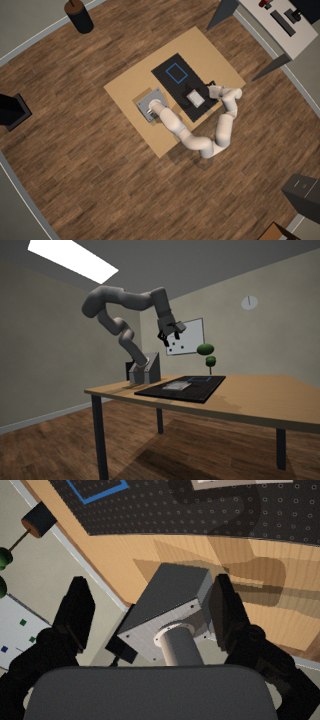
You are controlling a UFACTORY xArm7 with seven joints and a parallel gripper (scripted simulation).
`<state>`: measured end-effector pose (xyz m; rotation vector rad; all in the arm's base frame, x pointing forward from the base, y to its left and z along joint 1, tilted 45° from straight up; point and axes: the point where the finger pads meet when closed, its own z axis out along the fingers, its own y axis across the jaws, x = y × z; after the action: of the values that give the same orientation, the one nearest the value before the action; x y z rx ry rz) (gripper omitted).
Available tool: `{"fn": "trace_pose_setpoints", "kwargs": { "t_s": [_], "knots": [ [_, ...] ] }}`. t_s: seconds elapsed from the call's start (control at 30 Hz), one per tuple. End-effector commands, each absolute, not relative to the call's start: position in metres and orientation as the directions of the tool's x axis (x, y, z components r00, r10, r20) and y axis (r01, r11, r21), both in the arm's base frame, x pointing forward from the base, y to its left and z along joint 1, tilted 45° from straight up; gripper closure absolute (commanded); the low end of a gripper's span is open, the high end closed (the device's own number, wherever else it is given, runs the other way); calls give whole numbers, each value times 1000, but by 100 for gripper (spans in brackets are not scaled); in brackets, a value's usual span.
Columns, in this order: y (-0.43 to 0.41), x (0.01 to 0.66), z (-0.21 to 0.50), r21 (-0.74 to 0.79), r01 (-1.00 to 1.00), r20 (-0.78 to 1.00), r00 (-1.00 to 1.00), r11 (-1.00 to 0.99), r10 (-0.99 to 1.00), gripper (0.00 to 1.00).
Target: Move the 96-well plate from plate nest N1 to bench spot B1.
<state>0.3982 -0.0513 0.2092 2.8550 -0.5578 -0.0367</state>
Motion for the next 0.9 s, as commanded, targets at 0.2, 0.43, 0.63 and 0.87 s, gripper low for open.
{"fn": "trace_pose_setpoints", "kwargs": {
  "t_s": [0.2, 0.43, 0.63, 0.87],
  "knots": [
    [-81, 398, 186, 349, -569, 131, 816, -744, -563, 0],
    [-99, 399, 172, 387, -674, 224, 730, -629, -645, 0],
    [-115, 399, 158, 396, -771, 334, 627, -499, -704, 0],
    [-131, 401, 142, 362, -861, 460, 498, -356, -735, 0]
  ]
}}
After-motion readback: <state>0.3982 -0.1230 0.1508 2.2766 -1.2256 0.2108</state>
